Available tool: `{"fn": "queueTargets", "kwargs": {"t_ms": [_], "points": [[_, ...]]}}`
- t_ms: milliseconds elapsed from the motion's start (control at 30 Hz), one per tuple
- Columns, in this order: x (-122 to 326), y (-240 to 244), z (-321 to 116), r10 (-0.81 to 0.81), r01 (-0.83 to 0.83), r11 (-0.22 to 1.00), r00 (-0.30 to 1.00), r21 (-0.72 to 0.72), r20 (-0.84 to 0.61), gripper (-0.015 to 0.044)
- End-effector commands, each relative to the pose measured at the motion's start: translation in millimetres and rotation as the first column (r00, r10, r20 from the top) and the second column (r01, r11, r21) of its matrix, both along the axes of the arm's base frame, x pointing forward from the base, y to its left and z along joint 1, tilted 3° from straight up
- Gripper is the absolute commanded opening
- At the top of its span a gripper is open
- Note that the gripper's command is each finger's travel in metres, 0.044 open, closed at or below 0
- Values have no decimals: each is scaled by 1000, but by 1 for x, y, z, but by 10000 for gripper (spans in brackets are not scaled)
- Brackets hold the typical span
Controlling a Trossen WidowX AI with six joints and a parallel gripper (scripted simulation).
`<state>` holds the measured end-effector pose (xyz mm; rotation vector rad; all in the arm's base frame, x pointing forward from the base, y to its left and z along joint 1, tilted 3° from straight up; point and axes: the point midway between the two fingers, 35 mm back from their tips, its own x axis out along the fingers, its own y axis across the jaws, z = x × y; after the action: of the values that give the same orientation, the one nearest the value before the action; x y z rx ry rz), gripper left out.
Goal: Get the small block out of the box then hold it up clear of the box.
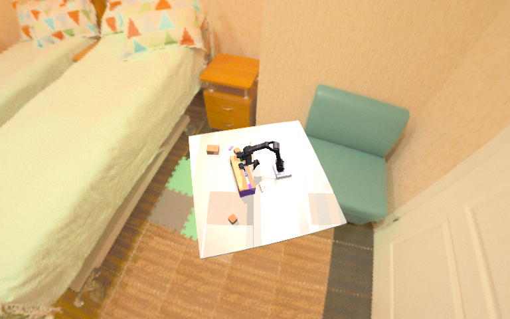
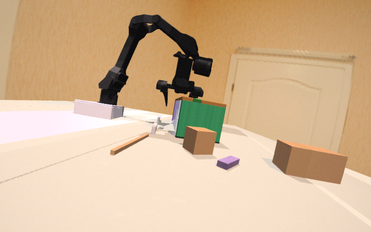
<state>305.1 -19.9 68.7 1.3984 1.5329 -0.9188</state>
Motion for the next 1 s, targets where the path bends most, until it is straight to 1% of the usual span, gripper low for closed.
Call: {"fn": "queueTargets", "kwargs": {"t_ms": [0,967], "points": [[-1,11,0,1,-1,1000,1000,4,3,400],[-7,73,4,1,-1,1000,1000,9,3,400]]}}
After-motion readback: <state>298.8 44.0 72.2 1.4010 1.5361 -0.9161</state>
